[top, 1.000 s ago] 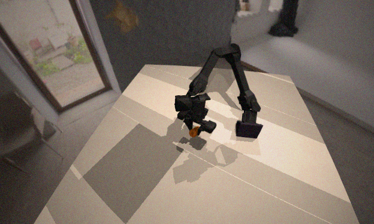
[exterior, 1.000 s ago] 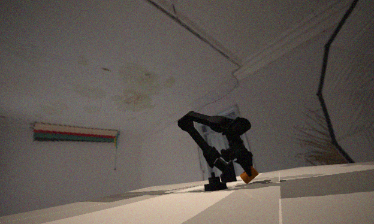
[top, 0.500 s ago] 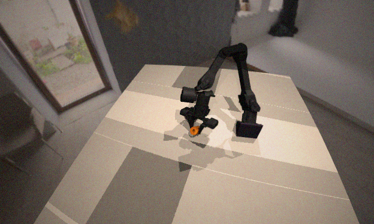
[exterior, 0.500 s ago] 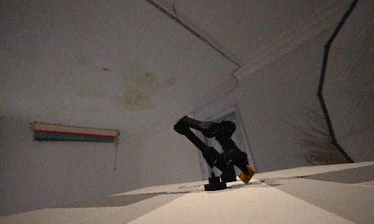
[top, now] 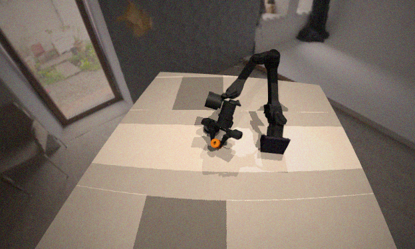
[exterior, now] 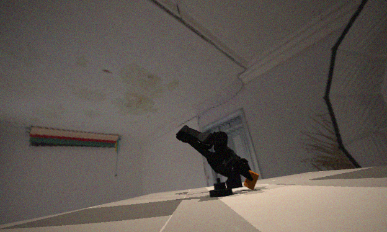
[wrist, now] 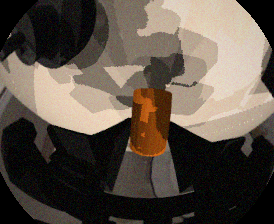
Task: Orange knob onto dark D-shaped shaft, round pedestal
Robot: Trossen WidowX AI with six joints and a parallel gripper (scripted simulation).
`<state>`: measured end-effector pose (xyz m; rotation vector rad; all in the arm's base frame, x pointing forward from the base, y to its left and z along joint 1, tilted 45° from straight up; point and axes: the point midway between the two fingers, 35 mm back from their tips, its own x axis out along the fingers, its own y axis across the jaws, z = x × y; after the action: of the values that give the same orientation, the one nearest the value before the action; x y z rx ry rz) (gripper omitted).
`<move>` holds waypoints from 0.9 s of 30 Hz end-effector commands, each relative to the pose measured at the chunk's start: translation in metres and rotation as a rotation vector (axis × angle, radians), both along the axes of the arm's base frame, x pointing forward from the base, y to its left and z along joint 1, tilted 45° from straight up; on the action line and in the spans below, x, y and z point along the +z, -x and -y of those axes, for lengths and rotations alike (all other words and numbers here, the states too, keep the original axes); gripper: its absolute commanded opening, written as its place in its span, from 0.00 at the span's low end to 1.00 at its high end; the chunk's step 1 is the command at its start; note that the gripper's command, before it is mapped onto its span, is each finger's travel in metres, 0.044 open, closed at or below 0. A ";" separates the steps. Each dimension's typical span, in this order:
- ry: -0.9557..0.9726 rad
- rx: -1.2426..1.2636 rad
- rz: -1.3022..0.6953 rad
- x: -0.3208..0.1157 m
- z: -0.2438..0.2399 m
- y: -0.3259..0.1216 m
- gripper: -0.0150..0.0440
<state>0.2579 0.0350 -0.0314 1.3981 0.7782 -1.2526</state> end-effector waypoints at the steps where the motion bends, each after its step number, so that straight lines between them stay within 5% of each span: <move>1: -0.052 0.019 0.015 0.002 0.004 0.003 0.56; 12: -0.072 0.025 0.020 0.005 0.006 0.004 0.56; 15: -0.099 0.034 0.026 0.004 0.007 0.004 0.69; 27: -0.099 0.034 0.026 0.004 0.007 0.004 0.69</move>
<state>0.2543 0.0278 -0.0271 1.4725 0.8469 -1.1855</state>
